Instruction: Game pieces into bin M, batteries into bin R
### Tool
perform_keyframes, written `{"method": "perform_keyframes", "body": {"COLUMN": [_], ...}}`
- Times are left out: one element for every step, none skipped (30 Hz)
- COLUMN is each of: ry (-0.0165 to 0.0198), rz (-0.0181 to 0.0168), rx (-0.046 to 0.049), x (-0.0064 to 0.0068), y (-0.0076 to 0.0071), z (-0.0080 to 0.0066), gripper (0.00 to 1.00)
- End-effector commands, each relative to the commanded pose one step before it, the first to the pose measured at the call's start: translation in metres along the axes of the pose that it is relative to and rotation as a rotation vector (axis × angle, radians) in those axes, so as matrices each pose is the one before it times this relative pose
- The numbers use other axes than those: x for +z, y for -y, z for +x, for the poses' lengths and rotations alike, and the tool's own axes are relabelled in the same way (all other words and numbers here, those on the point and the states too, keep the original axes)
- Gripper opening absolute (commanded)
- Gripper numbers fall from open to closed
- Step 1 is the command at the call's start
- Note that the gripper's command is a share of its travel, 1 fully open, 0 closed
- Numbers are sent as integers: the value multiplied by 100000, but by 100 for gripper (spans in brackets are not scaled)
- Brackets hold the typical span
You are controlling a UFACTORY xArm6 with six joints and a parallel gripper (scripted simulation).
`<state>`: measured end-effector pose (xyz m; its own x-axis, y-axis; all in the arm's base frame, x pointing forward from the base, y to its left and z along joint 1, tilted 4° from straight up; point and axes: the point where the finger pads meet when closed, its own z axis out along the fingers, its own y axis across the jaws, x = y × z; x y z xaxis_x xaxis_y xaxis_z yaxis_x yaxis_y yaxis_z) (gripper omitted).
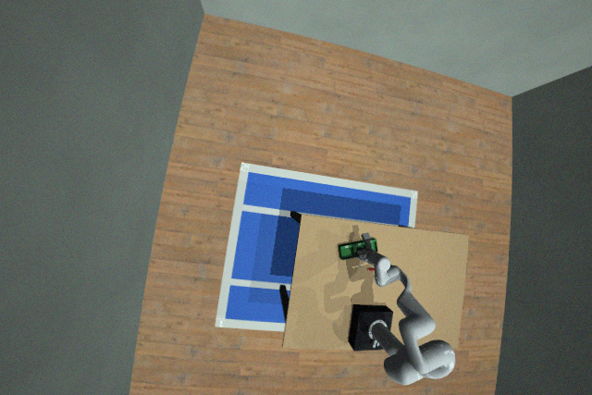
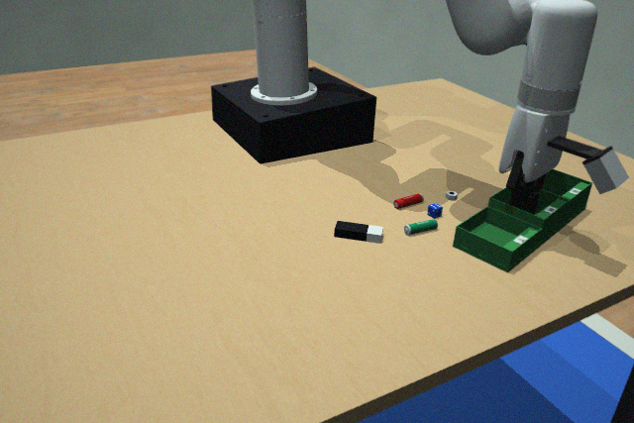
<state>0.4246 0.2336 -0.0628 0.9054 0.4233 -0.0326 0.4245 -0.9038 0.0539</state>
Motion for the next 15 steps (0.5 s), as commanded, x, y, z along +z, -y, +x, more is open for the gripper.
{"method": "perform_keyframes", "body": {"ry": [-440, 0, 0, 10, -1, 1, 0, 0, 0, 0, 0, 0, 0, 0, 0], "rz": [40, 0, 0, -1, 0, 0, 0, 0, 0, 0, 0, 0, 0, 0, 0], "rx": [8, 0, 0, 0, 0, 0, 0, 0, 0, 0, 0, 0, 0, 0, 0], "x": [-161, 0, 0, -125, -130, -141, -134, -134, -134, -134, -134, -134, -134, -134, -134], "y": [12, 0, 0, 0, 0, -1, 0, 0, 0, 0, 0, 0, 0, 0, 0], "z": [174, 0, 0, -2, 1, -1, 0, 0, 0, 0, 0, 0, 0, 0, 0], "gripper": [7, 7, 7, 7, 7, 7, 7, 7, 7, 7, 7, 7, 7, 7, 7]}}
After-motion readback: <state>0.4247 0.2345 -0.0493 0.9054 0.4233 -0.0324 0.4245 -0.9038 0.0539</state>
